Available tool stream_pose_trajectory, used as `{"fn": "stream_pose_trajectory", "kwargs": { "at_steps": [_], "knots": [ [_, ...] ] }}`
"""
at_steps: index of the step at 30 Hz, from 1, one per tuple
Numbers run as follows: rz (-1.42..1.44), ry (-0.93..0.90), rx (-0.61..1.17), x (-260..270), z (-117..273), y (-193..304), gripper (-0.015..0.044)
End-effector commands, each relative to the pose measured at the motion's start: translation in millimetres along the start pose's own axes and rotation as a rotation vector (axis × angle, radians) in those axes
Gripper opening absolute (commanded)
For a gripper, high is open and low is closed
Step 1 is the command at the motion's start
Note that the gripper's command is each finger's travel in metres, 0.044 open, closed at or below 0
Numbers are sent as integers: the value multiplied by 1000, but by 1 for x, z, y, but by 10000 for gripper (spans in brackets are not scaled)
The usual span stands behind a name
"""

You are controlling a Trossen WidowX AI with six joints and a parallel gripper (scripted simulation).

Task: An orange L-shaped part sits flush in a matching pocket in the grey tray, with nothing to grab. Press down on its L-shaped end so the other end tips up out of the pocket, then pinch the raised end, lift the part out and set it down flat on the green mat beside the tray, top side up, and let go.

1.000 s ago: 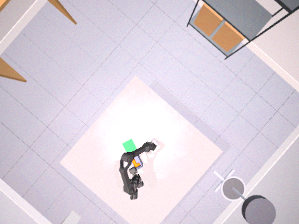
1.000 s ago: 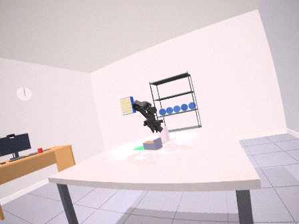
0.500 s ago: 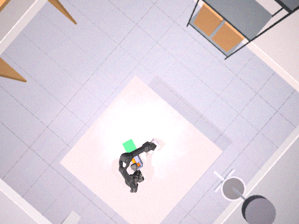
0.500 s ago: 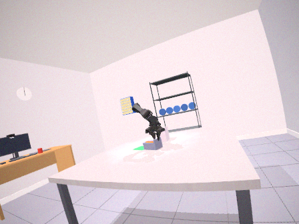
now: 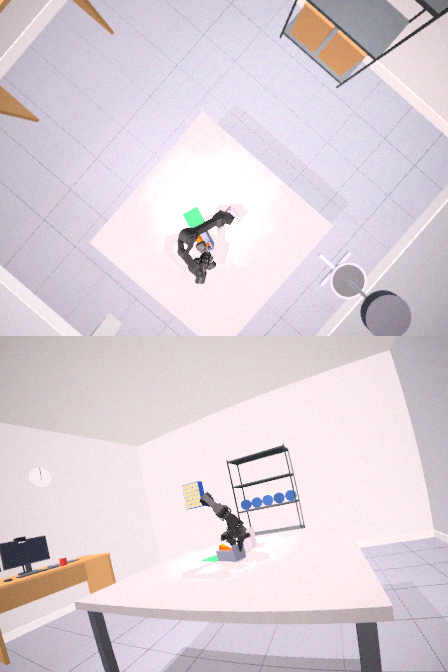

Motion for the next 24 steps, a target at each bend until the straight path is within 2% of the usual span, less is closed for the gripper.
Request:
{"fn": "stream_pose_trajectory", "kwargs": {
  "at_steps": [1, 24],
  "knots": [
    [8, 11, 2, -1, -9, 2, 180],
    [2, 1, 2, 0, -12, 1, 180]
  ]
}}
Point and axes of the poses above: the point midway between the two fingers, 35 mm back from their tips, its own z axis back along the fingers, its own x axis across the jaws, y = z × x, the point moved 8 cm from there along z, back along the fingers, and after that the axes turned 3 degrees about -z, right-handed, at the moved point
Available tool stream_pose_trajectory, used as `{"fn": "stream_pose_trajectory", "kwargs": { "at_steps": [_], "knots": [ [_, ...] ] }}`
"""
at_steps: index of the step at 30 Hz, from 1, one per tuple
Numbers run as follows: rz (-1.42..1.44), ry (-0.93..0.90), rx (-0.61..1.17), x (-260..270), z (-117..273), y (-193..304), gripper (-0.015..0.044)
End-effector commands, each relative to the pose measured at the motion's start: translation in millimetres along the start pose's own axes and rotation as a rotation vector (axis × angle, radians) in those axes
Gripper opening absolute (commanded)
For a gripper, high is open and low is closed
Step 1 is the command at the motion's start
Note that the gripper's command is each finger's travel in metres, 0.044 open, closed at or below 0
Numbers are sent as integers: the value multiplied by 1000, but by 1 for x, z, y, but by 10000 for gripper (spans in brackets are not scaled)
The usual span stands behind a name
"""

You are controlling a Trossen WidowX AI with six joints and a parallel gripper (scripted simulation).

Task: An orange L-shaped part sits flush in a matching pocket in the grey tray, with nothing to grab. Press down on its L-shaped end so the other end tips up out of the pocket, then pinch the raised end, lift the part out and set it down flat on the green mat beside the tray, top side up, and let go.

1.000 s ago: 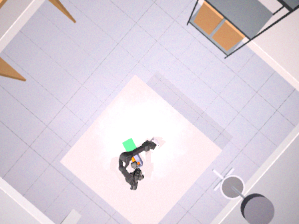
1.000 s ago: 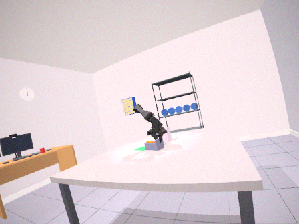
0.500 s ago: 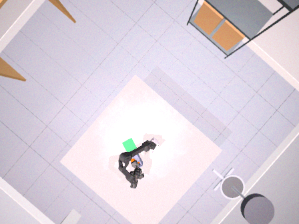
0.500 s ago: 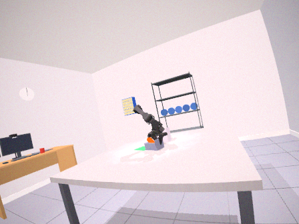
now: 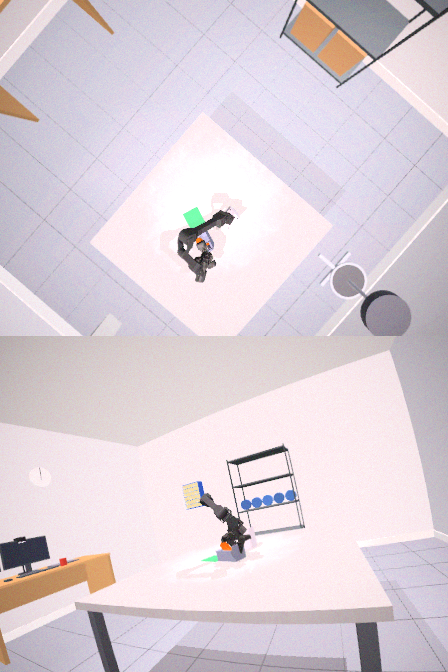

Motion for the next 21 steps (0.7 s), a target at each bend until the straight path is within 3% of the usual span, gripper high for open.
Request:
{"fn": "stream_pose_trajectory", "kwargs": {
  "at_steps": [1, 12, 21],
  "knots": [
    [-1, 0, 0, 0, 0, 0, 180],
    [5, 9, 1, 11, 15, 1, 180],
    [7, 7, 4, 0, 109, 0, 180]
  ]
}}
Point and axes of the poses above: the point midway between the two fingers, 35 mm back from their tips, its own z axis back along the fingers, its own x axis across the jaws, y = z × x, the point moved 8 cm from there along z, back along the fingers, and after that the axes turned 3 degrees about -z, right-handed, at the moved point
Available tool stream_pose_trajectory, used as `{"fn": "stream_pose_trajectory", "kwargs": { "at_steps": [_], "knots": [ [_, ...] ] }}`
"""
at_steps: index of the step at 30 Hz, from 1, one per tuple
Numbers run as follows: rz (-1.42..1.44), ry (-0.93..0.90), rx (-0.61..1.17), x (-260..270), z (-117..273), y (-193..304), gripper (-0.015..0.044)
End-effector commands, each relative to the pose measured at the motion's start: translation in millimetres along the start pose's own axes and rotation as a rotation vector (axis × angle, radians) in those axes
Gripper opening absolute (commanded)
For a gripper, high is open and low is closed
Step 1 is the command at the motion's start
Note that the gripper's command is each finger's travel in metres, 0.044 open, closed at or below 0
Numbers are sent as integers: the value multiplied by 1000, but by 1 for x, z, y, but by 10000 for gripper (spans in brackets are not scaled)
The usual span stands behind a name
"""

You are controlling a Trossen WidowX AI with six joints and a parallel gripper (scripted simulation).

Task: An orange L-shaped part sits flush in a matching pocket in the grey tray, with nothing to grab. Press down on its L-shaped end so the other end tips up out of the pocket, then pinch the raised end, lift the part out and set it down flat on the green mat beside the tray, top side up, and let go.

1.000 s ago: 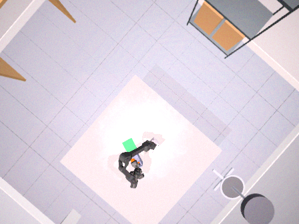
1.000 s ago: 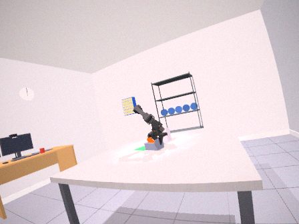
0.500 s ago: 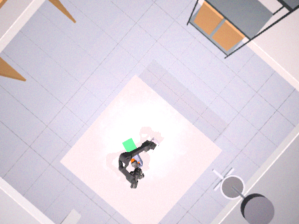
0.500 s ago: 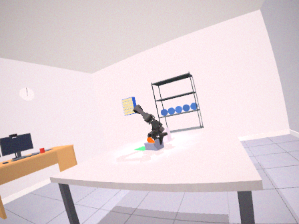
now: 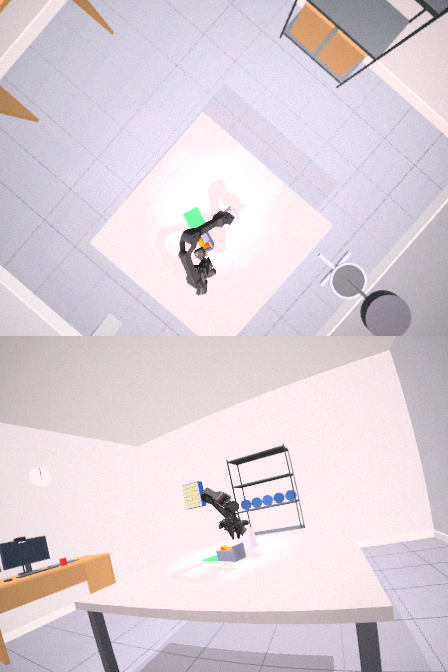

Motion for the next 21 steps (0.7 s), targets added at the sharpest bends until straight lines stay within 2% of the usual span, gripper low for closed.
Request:
{"fn": "stream_pose_trajectory", "kwargs": {
  "at_steps": [1, 21],
  "knots": [
    [-10, -6, 2, -7, 27, 1, 180],
    [-9, -18, -14, -5, 27, -1, 180]
  ]
}}
Point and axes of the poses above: the point midway between the two fingers, 35 mm back from their tips, its own z axis back along the fingers, its own x axis across the jaws, y = z × x, the point moved 8 cm from there along z, back along the fingers, and after that the axes turned 3 degrees about -z, right-handed, at the moved point
